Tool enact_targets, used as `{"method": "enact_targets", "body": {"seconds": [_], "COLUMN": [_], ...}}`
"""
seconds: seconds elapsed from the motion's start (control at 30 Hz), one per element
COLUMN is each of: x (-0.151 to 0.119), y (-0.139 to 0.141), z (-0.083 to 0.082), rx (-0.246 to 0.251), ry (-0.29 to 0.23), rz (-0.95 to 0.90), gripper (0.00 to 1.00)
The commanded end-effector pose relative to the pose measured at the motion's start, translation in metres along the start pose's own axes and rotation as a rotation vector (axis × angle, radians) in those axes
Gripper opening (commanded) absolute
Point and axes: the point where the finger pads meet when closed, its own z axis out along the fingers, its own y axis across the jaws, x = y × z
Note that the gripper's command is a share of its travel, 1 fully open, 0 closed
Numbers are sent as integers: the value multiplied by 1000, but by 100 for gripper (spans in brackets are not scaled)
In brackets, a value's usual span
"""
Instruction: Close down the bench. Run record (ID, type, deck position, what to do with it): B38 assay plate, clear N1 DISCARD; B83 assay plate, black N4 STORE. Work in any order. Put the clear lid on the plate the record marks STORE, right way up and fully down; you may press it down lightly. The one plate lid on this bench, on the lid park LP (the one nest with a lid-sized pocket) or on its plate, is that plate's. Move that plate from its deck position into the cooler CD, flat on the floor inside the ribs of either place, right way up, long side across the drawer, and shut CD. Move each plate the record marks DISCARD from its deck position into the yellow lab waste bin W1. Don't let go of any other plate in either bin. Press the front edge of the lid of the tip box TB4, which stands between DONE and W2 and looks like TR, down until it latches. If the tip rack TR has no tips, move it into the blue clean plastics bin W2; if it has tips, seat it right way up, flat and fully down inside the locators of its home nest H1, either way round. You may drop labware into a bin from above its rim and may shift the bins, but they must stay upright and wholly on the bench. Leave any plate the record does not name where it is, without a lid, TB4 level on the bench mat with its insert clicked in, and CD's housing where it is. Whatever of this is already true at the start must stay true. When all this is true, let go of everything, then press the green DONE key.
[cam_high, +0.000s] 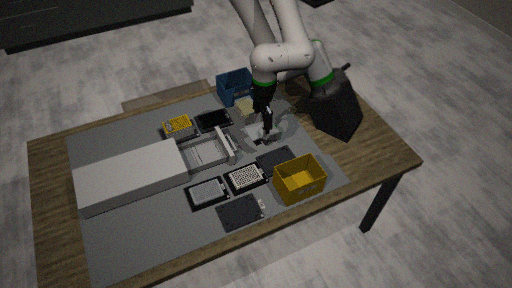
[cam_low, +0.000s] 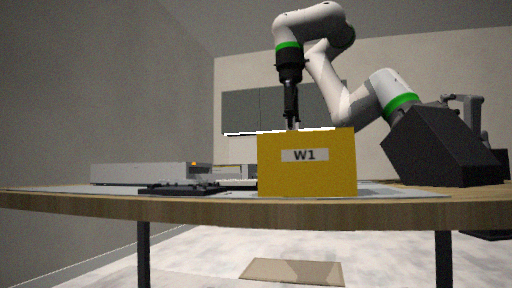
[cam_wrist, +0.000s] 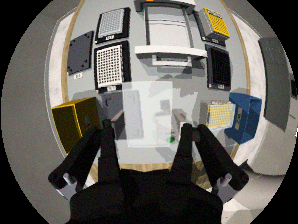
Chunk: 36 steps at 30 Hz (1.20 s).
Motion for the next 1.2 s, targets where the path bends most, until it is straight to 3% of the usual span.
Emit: {"method": "enact_targets", "body": {"seconds": [0.0,1.17], "x": [4,42], "y": [7,80], "z": [0,0], "rx": [1,1], "ry": [0,0], "rz": [0,0], "gripper": [0,0]}}
